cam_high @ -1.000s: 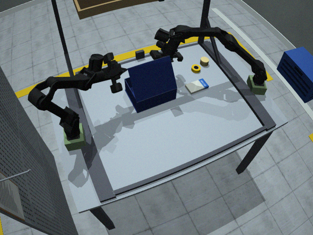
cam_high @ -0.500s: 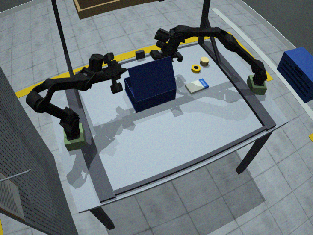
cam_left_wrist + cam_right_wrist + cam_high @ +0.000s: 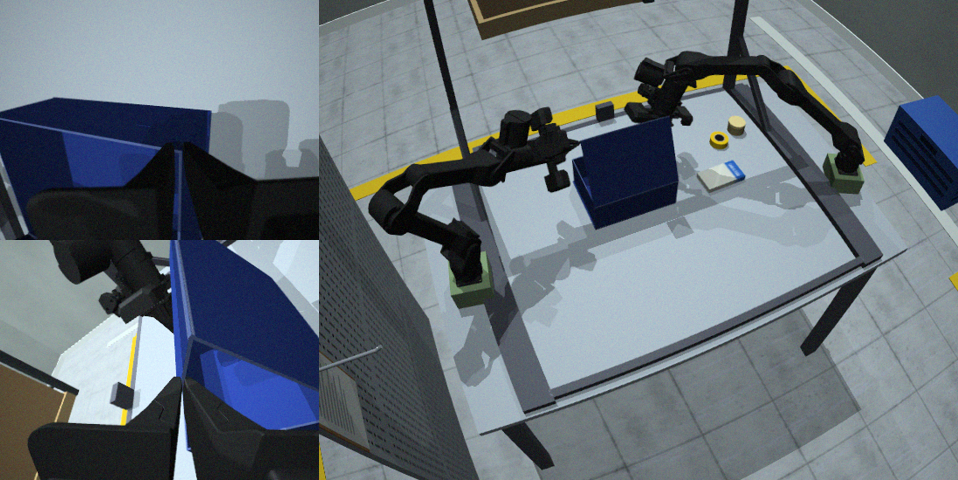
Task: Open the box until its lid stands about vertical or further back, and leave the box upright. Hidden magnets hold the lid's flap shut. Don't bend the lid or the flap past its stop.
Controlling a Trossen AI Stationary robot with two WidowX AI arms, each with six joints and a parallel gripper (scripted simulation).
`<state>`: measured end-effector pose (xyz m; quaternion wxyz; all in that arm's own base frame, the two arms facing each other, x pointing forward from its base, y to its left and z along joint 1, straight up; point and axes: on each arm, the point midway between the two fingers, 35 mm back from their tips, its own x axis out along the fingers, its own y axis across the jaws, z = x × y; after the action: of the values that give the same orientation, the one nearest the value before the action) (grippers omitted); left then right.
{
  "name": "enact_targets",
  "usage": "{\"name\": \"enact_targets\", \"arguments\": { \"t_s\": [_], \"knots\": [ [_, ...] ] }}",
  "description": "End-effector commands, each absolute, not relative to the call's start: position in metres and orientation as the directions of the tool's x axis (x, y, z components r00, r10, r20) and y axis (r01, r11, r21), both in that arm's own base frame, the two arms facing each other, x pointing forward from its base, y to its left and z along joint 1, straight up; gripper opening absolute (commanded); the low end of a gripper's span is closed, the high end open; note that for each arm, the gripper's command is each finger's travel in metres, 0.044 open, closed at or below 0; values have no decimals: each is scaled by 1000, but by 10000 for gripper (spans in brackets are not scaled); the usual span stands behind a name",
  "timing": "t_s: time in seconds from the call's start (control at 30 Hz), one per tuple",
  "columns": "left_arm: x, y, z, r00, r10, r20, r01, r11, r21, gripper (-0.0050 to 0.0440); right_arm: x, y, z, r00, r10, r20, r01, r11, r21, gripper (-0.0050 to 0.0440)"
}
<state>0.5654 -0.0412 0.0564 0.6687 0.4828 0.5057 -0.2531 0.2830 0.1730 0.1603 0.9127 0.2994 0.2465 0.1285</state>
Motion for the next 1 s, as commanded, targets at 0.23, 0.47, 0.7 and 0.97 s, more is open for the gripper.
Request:
{"name": "enact_targets", "arguments": {
  "t_s": [0.23,0.47,0.7,0.97],
  "knots": [
    [567,-41,68,378,146,-914,820,406,404,26,285,169,182,856,396,-332,-115,772,625,6],
    [567,-41,68,378,146,-914,820,406,404,26,285,164,184,856,395,-332,-115,773,624,6],
    [567,-41,68,378,146,-914,820,406,404,26,285,160,186,857,395,-332,-115,773,624,6],
    [567,-41,68,378,146,-914,820,406,404,26,284,154,188,857,395,-332,-115,774,623,6]
  ]
}}
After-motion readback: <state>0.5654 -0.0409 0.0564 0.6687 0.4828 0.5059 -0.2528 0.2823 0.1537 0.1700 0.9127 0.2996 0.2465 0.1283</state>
